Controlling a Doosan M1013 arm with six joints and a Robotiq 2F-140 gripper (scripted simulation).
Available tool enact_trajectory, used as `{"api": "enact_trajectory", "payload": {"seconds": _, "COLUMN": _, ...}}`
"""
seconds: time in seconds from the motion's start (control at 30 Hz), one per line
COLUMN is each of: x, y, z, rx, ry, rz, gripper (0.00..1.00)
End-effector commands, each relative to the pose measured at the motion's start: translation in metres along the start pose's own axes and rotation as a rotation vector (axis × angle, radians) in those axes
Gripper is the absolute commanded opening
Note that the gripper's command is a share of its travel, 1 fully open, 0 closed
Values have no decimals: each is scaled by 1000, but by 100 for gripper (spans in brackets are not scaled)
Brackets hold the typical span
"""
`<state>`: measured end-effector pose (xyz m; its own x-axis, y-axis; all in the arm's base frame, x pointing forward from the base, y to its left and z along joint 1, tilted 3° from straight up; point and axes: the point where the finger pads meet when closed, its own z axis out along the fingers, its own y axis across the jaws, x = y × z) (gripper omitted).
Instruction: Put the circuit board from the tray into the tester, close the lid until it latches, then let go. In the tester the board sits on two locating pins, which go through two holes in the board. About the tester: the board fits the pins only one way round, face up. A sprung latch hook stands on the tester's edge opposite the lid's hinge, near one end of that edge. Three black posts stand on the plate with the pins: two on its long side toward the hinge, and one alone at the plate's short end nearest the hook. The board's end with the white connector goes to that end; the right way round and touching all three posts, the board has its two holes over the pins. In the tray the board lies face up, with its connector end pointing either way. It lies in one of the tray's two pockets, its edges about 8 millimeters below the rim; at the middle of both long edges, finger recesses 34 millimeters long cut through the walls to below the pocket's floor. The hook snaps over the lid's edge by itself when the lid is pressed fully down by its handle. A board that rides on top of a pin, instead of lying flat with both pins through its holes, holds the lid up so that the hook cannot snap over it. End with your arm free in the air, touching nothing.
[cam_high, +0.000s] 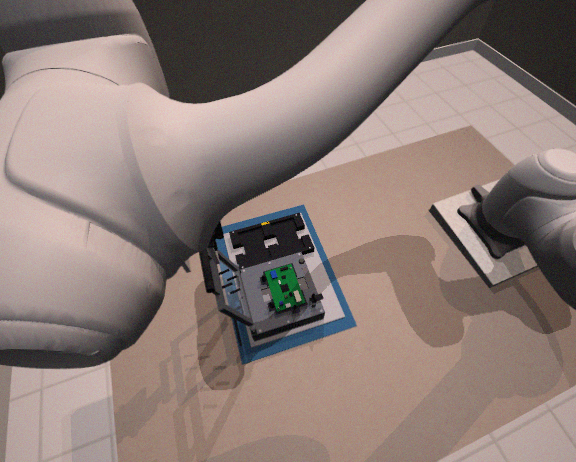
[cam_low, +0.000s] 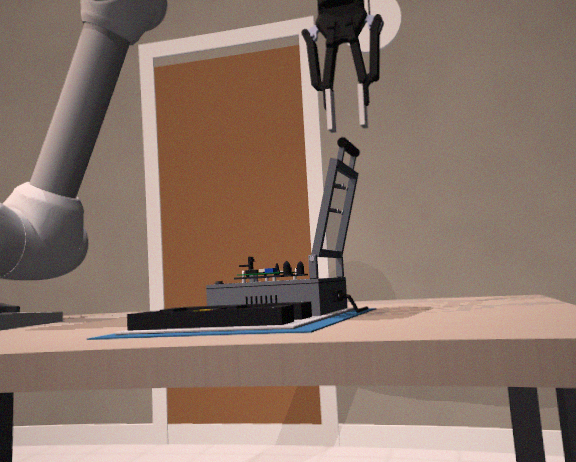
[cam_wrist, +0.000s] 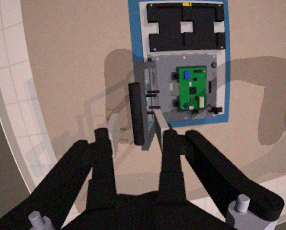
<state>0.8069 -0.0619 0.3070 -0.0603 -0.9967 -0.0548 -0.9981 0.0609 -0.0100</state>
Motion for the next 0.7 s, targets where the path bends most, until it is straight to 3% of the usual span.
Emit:
{"api": "enact_trajectory", "payload": {"seconds": 0.0, "x": 0, "y": 0, "z": 0, "rx": 0, "ry": 0, "rz": 0, "gripper": 30}}
{"api": "enact_trajectory", "payload": {"seconds": 0.67, "x": 0, "y": 0, "z": 4, "rx": 0, "ry": 0, "rz": 0, "gripper": 30}}
